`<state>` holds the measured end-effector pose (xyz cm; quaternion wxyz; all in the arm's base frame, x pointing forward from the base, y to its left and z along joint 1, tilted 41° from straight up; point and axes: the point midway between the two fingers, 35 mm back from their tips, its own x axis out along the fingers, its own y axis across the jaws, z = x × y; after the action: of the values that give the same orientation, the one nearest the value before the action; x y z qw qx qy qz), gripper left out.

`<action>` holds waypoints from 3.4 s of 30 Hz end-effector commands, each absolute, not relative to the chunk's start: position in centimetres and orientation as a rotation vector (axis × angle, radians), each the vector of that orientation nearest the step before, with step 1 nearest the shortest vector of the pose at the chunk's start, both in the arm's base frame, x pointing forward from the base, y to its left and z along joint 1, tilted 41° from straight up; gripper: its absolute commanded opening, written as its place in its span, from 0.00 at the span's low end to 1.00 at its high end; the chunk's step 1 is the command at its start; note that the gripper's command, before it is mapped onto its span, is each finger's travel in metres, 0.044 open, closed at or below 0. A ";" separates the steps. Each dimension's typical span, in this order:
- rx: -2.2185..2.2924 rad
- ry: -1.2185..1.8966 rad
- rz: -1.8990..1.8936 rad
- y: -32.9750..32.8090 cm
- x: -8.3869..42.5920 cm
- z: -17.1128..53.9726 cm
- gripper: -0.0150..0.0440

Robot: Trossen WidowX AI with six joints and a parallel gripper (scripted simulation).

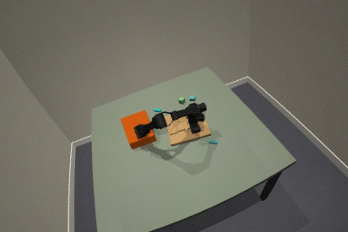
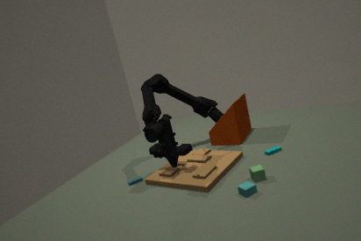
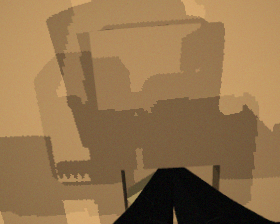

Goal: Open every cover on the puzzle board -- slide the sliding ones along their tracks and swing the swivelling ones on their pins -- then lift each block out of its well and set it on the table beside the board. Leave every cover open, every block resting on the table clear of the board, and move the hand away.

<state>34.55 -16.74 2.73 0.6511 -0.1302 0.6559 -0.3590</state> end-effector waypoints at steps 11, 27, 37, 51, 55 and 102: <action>-0.302 1.485 -0.816 -17.2 35.8 3.1 0.25; -0.301 1.485 -0.815 -15.9 36.4 4.6 0.25; -0.300 1.485 -0.815 -15.1 36.7 5.5 0.25; -0.255 1.465 -0.853 -13.7 36.4 5.9 0.25; -0.119 1.382 -0.969 -11.8 35.4 5.0 0.25; 0.868 0.505 -1.696 -2.2 23.2 -0.2 0.25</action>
<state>23.31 -2.21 -0.15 0.5555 0.3640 0.2140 -0.7164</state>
